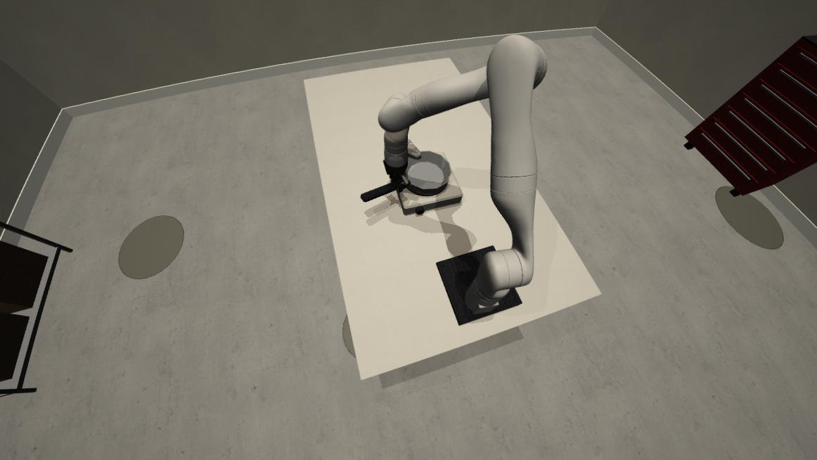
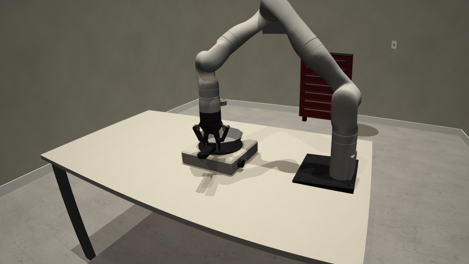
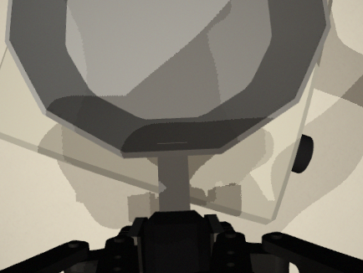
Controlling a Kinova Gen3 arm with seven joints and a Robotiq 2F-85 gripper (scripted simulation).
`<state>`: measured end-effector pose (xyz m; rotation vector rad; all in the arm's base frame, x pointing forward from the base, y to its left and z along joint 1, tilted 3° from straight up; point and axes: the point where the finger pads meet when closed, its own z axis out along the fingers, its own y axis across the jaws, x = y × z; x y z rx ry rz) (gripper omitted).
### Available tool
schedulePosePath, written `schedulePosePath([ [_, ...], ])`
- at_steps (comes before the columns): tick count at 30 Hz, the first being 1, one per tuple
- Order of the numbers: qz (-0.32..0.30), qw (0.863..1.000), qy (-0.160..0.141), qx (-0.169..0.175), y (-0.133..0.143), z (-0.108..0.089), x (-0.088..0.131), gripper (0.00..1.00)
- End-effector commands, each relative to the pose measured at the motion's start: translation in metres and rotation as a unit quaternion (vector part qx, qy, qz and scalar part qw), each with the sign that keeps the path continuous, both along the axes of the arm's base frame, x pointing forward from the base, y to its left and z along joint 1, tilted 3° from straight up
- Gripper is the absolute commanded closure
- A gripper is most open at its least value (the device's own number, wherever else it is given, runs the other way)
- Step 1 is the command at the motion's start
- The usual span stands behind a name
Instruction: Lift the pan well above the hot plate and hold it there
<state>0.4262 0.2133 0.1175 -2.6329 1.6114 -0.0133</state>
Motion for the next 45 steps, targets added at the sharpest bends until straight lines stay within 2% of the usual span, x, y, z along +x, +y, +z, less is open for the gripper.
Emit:
schedulePosePath([
  [1,0.0,1.0,-0.001,0.001,0.0,0.002,0.0,1.0],
  [31,0.0,1.0,-0.001,0.0,0.0,0.017,0.0,1.0],
  [45,0.0,1.0,-0.001,0.0,-0.001,0.033,-0.001,1.0],
])
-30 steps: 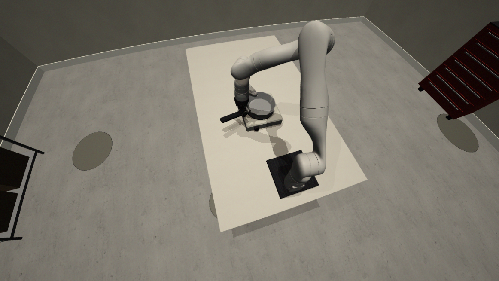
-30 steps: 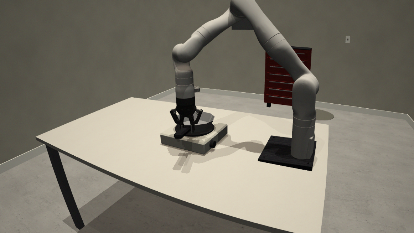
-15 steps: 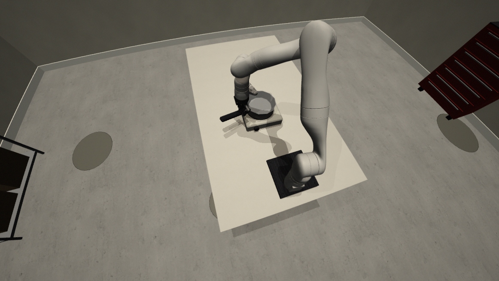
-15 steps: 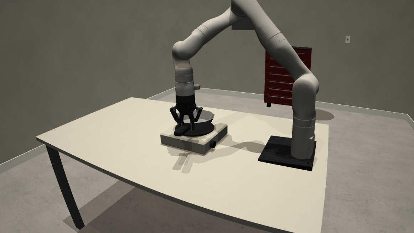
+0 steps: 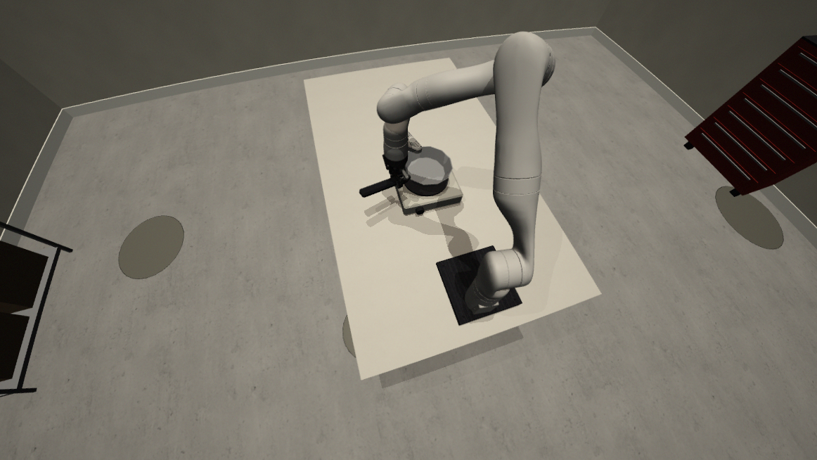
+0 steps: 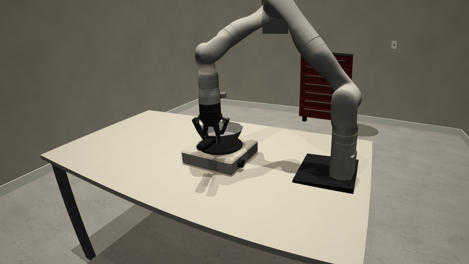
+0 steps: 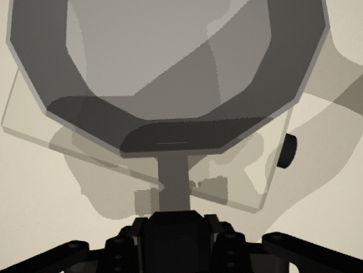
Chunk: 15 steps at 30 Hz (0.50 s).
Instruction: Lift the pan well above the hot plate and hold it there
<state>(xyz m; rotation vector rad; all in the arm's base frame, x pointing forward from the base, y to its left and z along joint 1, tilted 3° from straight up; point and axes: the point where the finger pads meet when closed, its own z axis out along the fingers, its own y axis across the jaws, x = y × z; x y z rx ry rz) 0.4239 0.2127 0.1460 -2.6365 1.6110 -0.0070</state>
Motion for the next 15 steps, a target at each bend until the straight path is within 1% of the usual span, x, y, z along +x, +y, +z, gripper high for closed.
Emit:
schedulePosePath([
  [1,-0.001,1.0,-0.004,0.001,0.0,0.006,0.002,1.0],
  [3,-0.001,1.0,-0.004,0.001,0.0,0.006,0.002,1.0],
  [15,-0.001,1.0,-0.004,0.001,-0.001,0.023,0.001,1.0],
])
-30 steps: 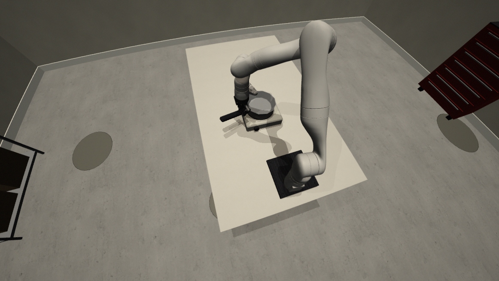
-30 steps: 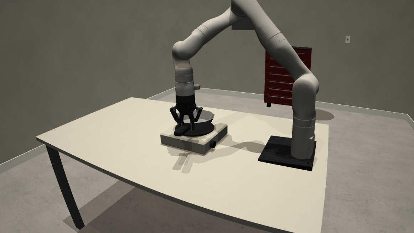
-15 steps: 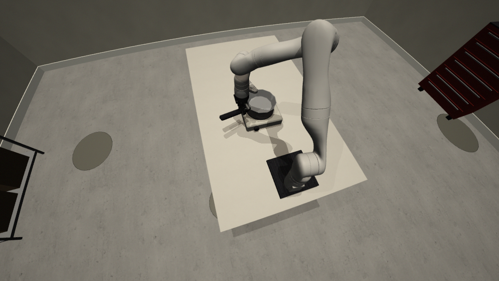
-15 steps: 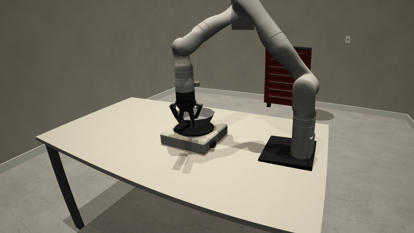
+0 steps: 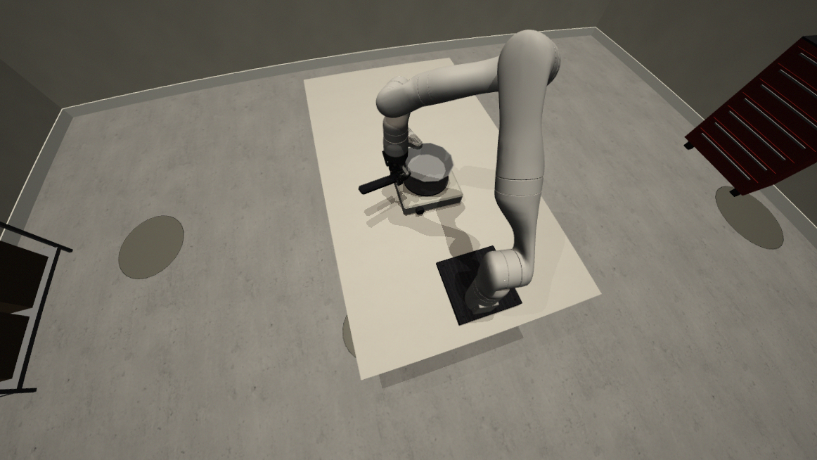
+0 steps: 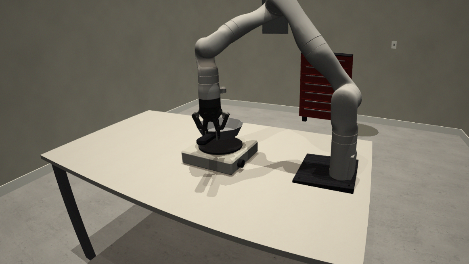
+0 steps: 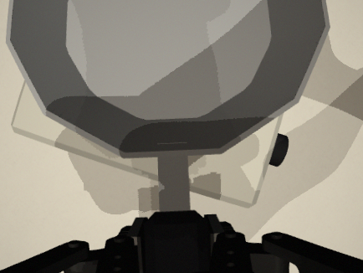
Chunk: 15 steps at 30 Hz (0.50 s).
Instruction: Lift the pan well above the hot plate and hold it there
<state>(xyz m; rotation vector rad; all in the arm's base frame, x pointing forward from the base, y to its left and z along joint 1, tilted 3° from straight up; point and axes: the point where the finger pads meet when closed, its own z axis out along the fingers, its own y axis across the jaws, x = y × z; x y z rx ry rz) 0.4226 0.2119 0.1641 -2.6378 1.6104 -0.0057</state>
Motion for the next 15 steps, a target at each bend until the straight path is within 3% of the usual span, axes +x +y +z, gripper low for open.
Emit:
schedulePosePath([
  [1,-0.002,1.0,-0.004,0.001,0.0,0.007,0.002,1.0],
  [15,-0.002,1.0,-0.004,0.001,-0.001,0.027,0.002,1.0],
])
